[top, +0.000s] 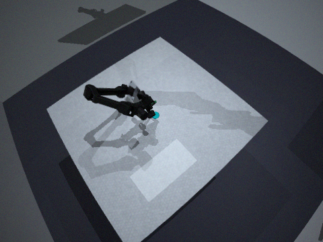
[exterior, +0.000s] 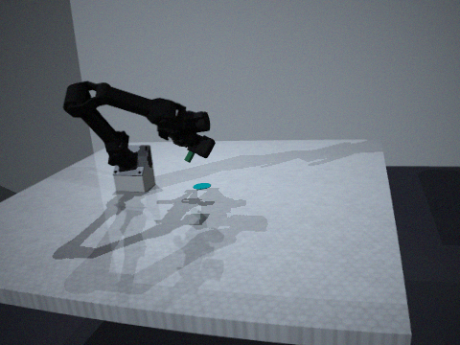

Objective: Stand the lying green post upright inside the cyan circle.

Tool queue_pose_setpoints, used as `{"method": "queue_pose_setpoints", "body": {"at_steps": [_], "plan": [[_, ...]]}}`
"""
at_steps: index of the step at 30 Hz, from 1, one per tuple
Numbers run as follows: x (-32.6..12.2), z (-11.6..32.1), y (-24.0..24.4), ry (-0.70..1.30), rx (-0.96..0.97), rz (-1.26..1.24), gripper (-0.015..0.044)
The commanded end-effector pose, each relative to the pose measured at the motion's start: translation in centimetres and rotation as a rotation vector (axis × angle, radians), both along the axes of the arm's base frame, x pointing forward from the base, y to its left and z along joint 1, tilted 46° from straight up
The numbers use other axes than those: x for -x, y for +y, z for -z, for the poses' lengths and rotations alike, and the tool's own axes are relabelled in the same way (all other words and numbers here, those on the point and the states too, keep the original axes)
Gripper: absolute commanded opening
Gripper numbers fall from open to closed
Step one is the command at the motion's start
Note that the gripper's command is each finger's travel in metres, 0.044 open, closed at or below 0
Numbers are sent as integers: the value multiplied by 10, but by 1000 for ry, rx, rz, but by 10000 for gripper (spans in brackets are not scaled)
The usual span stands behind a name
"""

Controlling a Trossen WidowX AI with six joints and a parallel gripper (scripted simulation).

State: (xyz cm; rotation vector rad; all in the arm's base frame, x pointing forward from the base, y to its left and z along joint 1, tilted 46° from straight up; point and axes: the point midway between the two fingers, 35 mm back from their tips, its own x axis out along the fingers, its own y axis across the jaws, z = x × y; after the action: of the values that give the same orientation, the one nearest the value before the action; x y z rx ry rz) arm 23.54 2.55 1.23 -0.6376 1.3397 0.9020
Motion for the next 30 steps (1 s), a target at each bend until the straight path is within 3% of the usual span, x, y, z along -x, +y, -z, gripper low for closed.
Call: {"method": "queue_pose_setpoints", "body": {"at_steps": [1, 30], "plan": [[0, -1, 1, -26, -30, -8, 22], [-3, -9, -1, -194, -171, -46, 22]]}}
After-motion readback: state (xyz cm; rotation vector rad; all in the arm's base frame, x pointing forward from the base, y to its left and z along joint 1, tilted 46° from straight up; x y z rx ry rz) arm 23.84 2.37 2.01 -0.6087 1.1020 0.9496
